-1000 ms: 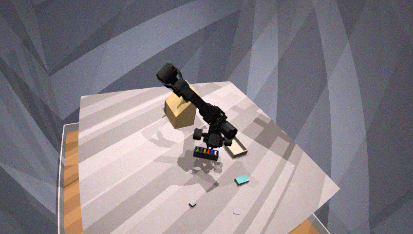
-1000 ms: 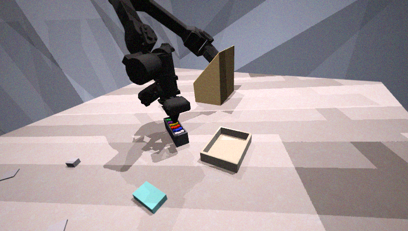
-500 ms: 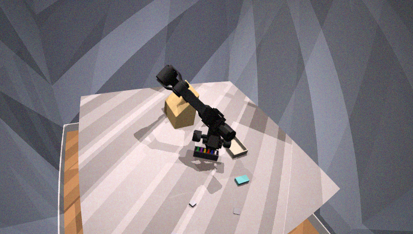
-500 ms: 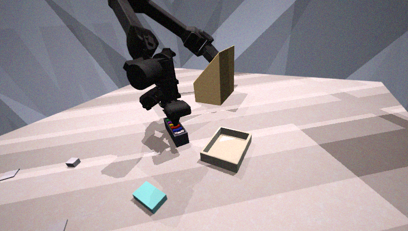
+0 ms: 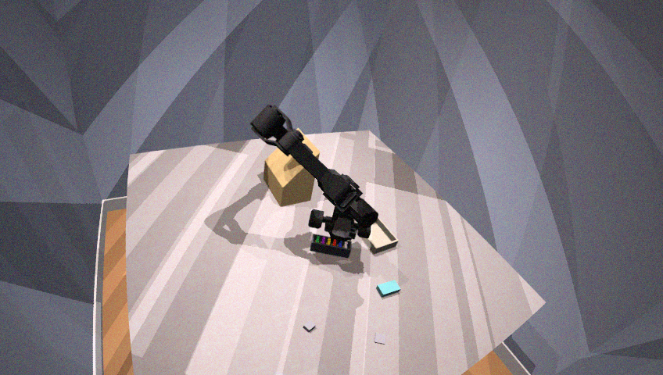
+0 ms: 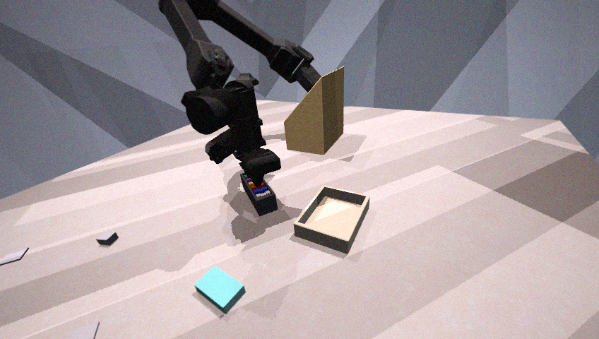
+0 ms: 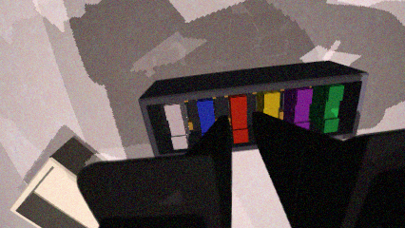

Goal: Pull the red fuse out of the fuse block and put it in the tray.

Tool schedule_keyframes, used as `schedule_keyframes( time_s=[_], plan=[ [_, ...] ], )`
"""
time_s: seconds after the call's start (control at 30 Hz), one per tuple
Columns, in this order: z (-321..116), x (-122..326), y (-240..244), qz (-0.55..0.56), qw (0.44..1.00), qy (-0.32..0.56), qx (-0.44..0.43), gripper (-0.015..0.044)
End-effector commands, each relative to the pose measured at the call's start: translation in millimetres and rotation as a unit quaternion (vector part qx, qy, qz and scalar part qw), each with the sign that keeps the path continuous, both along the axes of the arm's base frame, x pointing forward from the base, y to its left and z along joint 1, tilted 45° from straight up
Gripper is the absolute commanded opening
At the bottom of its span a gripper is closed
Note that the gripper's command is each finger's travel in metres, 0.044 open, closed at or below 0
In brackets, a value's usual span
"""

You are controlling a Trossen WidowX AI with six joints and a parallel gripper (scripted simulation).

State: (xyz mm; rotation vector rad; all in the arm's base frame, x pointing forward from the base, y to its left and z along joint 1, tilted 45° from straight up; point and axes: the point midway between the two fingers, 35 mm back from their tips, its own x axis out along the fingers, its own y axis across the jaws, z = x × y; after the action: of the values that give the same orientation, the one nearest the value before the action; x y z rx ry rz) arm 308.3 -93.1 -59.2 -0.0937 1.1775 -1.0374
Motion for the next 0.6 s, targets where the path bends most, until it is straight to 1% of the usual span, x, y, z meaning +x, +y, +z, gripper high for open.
schedule_keyframes(
  time_s=[0.0, 0.47, 0.57],
  plan=[
    [-4.0, -1.0, -3.0, 0.001, 1.000, 0.003, -0.002, 0.0067],
    [-6.2, -1.1, -5.4, 0.001, 1.000, 0.003, -0.002, 0.0067],
    [-5.0, -0.5, -4.9, 0.000, 1.000, 0.001, 0.000, 0.0047]
  ],
)
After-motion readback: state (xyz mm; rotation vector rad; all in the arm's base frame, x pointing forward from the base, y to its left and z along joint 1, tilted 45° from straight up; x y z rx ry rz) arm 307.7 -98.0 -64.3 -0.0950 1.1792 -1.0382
